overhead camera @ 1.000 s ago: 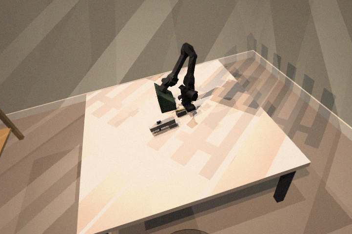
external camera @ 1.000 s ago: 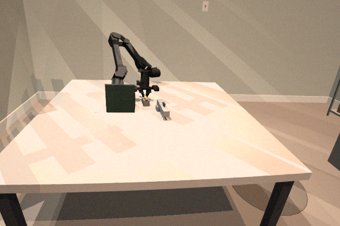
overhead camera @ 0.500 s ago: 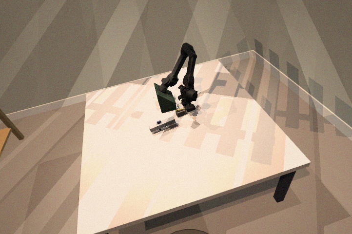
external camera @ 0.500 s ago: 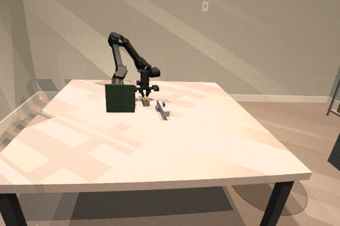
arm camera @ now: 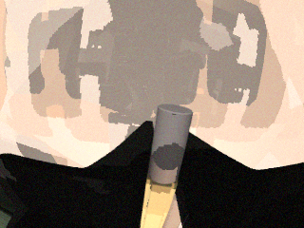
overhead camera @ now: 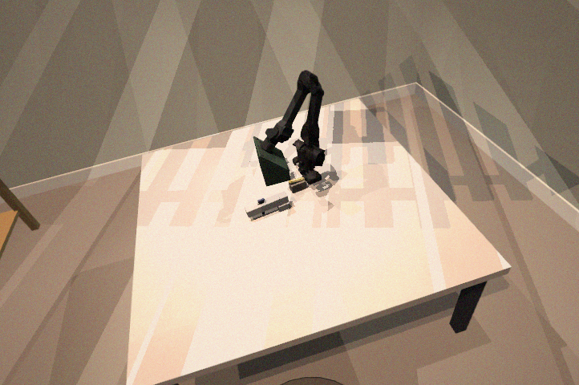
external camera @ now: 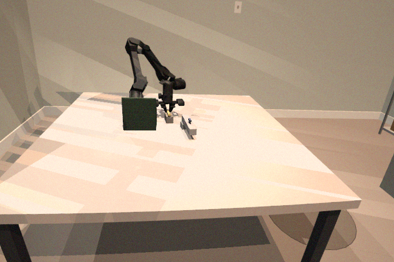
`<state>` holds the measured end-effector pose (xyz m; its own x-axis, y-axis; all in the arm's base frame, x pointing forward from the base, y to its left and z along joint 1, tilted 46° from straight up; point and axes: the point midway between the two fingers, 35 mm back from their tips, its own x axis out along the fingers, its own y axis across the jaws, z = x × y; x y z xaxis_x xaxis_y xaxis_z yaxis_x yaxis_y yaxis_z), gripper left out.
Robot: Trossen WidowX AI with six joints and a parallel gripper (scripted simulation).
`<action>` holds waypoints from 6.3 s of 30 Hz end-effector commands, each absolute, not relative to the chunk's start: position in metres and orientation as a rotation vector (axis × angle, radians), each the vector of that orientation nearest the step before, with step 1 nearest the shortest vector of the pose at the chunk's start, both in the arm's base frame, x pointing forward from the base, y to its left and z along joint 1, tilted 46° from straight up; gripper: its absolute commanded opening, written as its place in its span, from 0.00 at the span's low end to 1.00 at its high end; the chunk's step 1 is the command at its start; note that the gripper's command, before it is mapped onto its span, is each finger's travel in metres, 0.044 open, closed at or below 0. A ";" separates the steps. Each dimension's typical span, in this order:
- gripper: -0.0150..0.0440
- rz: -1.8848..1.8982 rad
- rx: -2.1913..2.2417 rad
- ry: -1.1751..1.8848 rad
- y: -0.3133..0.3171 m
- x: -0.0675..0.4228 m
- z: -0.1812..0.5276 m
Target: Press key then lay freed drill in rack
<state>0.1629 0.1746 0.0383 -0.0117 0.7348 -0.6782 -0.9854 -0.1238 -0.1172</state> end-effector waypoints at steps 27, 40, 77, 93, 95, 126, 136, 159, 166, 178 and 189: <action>0.25 1.568 -0.740 0.470 0.175 0.163 0.030; 0.25 1.568 -0.740 0.470 0.175 0.163 0.030; 0.25 1.568 -0.740 0.470 0.175 0.163 0.030; 0.25 1.568 -0.740 0.470 0.175 0.163 0.030; 0.25 1.568 -0.740 0.470 0.175 0.163 0.030; 0.25 1.568 -0.740 0.470 0.175 0.163 0.030; 0.25 1.568 -0.740 0.470 0.175 0.163 0.030; 0.25 1.568 -0.740 0.470 0.175 0.163 0.030; 0.25 1.568 -0.740 0.470 0.175 0.163 0.030; 0.25 1.568 -0.740 0.470 0.175 0.163 0.030; 0.30 1.566 -0.707 0.458 0.175 0.163 0.038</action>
